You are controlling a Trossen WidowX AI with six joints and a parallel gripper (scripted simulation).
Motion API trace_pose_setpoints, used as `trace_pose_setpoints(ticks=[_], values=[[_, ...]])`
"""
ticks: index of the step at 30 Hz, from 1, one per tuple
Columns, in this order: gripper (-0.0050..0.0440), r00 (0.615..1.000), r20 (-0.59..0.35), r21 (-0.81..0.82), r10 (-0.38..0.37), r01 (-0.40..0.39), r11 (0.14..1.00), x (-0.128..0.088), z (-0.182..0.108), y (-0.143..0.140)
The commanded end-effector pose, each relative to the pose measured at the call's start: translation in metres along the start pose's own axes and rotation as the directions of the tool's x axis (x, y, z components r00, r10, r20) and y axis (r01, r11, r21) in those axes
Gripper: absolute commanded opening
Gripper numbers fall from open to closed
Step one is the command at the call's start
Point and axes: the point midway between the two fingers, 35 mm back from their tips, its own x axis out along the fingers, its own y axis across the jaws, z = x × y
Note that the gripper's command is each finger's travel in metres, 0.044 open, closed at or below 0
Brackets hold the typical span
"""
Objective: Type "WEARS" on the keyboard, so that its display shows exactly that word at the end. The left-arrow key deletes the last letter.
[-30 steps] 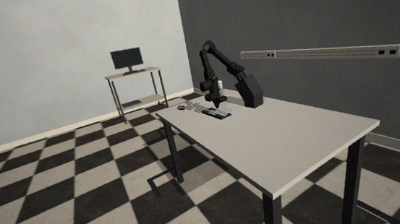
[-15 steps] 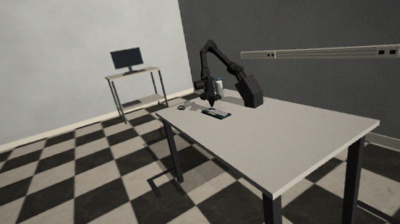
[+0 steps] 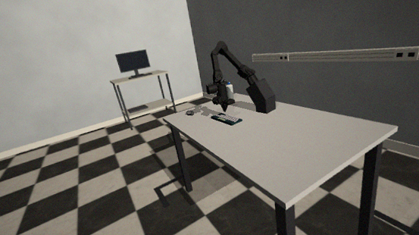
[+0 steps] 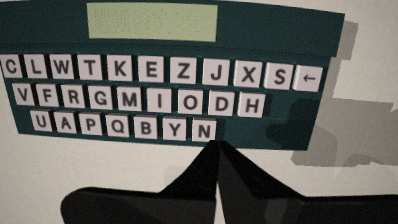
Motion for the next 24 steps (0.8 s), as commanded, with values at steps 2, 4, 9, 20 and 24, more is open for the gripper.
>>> trace_pose_setpoints(ticks=[2,4,9,20,24], values=[[-0.0050,1.000,0.017,0.011,-0.009,0.009,1.000,-0.004,-0.012,0.009],[-0.0050,1.000,0.017,0.011,-0.009,0.009,1.000,-0.004,-0.012,0.009],[-0.0050,1.000,0.012,0.007,-0.004,0.004,1.000,-0.002,-0.012,0.010],[-0.0050,1.000,0.011,0.007,-0.002,0.002,1.000,-0.002,-0.008,0.080],[-0.0050,1.000,0.012,0.007,-0.005,0.005,1.000,-0.002,-0.010,0.092]])
